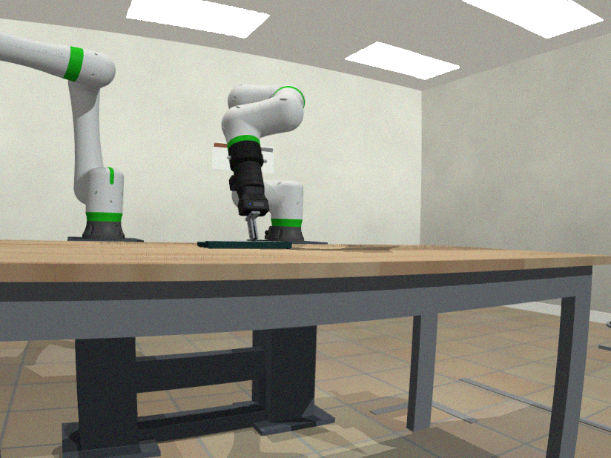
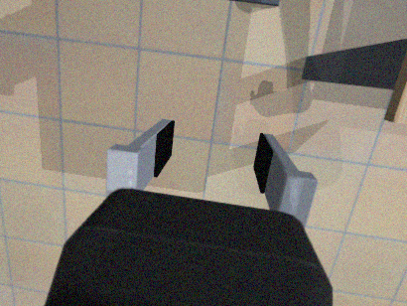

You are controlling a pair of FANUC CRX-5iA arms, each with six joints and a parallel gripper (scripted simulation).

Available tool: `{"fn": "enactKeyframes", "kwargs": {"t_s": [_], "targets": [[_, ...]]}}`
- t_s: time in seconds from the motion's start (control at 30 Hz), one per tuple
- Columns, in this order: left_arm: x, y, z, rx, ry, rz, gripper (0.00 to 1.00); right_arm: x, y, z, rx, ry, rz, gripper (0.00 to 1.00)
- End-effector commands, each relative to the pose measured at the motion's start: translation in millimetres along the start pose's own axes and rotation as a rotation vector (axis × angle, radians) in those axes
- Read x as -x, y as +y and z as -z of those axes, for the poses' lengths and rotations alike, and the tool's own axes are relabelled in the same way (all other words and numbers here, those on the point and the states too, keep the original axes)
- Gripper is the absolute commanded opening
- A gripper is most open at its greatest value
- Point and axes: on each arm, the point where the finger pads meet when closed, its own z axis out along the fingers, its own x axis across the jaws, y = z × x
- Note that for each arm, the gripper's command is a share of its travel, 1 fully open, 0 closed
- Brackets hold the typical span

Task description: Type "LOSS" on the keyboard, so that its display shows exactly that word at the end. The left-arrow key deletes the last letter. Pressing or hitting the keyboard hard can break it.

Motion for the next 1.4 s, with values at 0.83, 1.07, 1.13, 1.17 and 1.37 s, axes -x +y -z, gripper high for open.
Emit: {"fn": "enactKeyframes", "kwargs": {"t_s": [0.83,1.07,1.13,1.17,1.37], "targets": [[0.7,0.2,-1.0,0.002,-0.002,0.001,0.00,0.3,0.2,1.0,0.002,0.000,0.000,1.00],[0.6,4.1,7.4,0.002,-0.002,0.001,0.00,0.3,0.2,1.0,0.002,0.000,0.000,1.00],[0.6,4.4,8.0,0.002,-0.002,0.001,0.00,0.3,0.2,1.0,0.002,0.000,0.000,1.00],[0.6,4.4,8.0,0.002,-0.002,0.001,0.00,0.3,0.2,1.0,0.002,0.000,0.000,1.00],[5.6,4.5,8.4,0.002,-0.002,0.001,0.00,0.3,0.2,1.0,0.002,0.000,0.000,1.00]]}}
